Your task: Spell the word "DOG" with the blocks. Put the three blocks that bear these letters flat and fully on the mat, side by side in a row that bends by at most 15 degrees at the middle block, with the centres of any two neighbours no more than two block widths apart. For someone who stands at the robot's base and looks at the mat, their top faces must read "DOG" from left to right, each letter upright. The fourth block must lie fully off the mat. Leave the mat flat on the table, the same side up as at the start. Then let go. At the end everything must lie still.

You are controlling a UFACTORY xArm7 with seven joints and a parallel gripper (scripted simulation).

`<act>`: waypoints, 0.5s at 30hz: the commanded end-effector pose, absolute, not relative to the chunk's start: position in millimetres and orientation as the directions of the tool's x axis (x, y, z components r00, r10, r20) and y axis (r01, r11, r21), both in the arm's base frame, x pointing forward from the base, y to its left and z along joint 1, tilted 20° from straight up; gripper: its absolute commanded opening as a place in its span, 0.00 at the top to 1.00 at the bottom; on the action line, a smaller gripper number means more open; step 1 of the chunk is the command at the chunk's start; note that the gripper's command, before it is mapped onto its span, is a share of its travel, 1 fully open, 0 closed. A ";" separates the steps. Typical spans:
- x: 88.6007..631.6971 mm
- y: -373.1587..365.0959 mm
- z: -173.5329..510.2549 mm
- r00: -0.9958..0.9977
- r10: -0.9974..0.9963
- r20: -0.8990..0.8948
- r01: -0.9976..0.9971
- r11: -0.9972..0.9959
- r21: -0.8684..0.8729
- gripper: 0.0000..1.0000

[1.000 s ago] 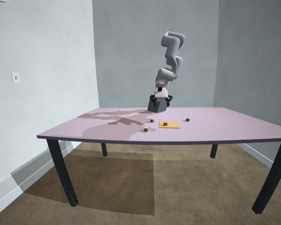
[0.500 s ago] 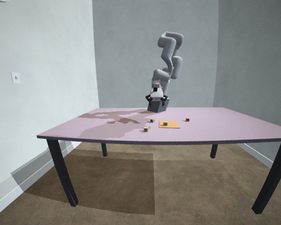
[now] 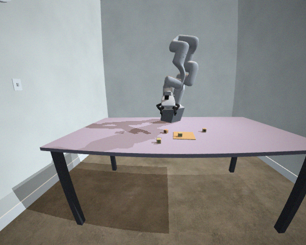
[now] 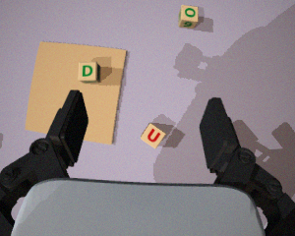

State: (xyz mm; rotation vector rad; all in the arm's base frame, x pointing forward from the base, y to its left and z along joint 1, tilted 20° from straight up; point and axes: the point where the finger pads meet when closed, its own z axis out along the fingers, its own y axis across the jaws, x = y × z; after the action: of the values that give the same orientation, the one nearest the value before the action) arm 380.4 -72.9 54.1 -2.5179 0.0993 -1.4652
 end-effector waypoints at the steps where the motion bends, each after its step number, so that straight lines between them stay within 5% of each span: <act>1: 381.0 -73.7 54.8 0.497 -0.170 0.851 0.056 -0.972 -0.227 0.00; 15: 359.0 -86.7 42.9 0.489 -0.176 0.854 0.061 -0.970 -0.235 0.00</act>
State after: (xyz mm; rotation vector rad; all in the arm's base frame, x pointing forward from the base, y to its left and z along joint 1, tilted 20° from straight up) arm 361.1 -84.7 43.9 -2.5023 0.0964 -1.4740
